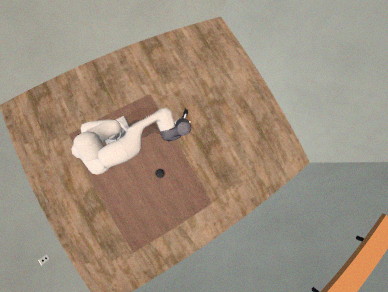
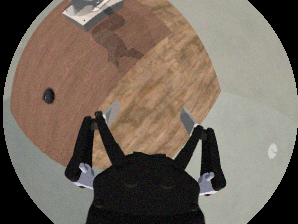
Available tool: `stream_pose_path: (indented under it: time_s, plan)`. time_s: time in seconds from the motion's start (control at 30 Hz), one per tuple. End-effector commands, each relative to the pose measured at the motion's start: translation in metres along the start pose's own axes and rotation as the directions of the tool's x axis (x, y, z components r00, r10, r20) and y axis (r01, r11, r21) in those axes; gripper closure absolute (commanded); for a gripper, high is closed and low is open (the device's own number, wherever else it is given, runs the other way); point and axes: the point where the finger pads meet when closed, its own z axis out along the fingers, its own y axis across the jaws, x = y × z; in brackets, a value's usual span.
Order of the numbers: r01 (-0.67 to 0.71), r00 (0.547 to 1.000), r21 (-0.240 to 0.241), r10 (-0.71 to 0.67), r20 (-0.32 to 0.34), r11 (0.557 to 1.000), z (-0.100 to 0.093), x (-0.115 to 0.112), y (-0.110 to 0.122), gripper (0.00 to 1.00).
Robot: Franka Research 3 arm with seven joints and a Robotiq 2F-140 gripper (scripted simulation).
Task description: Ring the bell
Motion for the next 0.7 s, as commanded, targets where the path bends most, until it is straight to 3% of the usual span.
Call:
stream_pose_path:
  time_s: [0.0,0.3,0.33,0.67]
  plan:
    - [-0.037,0.999,0.024,0.036,0.035,0.999,-0.005,-0.017,-0.038,0.00]
    - [-0.037,0.999,0.024,0.036,0.035,0.999,-0.005,-0.017,-0.038,0.00]
    - [-0.084,0.995,0.051,0.081,0.066,0.995,-0.010,-0.030,-0.078,0.00]
    - [-0.087,0.994,0.052,0.083,0.068,0.995,-0.010,-0.031,-0.080,0.00]
